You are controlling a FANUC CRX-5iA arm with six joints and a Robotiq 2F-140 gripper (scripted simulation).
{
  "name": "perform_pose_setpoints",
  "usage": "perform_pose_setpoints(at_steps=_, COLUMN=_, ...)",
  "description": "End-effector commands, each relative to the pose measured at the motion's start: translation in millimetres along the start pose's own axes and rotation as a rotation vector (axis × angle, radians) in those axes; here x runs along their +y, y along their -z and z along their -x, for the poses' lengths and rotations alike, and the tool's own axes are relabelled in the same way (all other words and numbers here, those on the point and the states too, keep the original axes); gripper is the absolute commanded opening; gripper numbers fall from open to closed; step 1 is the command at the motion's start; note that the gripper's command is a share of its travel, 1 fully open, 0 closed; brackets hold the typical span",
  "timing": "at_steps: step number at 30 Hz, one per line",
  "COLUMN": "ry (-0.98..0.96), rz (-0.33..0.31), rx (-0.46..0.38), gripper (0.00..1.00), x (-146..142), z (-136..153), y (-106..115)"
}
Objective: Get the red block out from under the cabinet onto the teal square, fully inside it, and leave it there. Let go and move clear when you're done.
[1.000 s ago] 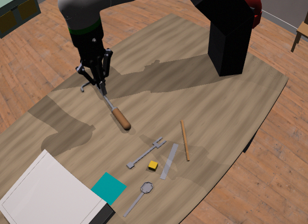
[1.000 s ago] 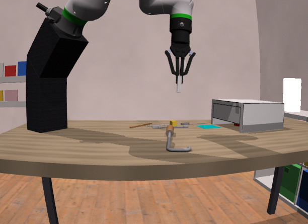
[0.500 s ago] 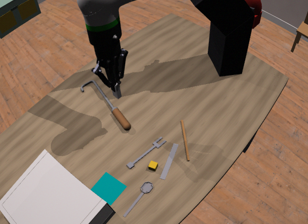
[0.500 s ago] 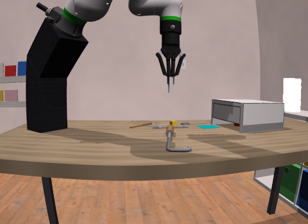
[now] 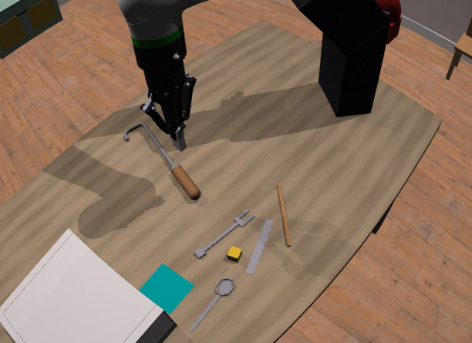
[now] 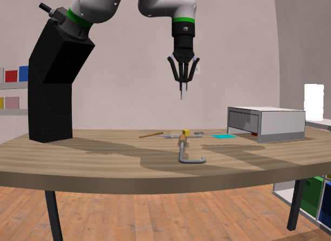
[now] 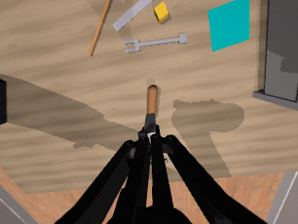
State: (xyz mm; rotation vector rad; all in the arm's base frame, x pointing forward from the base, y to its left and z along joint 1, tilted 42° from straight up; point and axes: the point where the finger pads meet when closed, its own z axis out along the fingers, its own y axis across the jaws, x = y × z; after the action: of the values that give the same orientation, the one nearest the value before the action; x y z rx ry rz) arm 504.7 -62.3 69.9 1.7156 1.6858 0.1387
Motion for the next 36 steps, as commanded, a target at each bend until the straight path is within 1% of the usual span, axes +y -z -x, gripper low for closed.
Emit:
perform_pose_setpoints(at_steps=1, ry=0.000, rz=0.000, rx=0.000, gripper=0.00, x=0.1, z=-0.1, y=0.1)
perform_pose_setpoints(at_steps=16, ry=-0.001, rz=0.000, rx=0.000, gripper=0.00, x=0.1, z=-0.1, y=0.1)
perform_pose_setpoints(at_steps=23, ry=-0.044, rz=0.000, rx=0.000, gripper=0.00, x=0.1, z=-0.1, y=0.1)
perform_pose_setpoints(at_steps=26, ry=-0.119, rz=0.000, rx=0.000, gripper=0.00, x=0.2, z=-0.1, y=0.2)
perform_pose_setpoints(at_steps=29, ry=-0.239, rz=0.000, rx=0.000, gripper=0.00, x=0.2, z=-0.1, y=0.2)
perform_pose_setpoints(at_steps=36, ry=-0.646, rz=-0.002, rx=0.002, gripper=0.00, x=0.5, z=0.1, y=0.5)
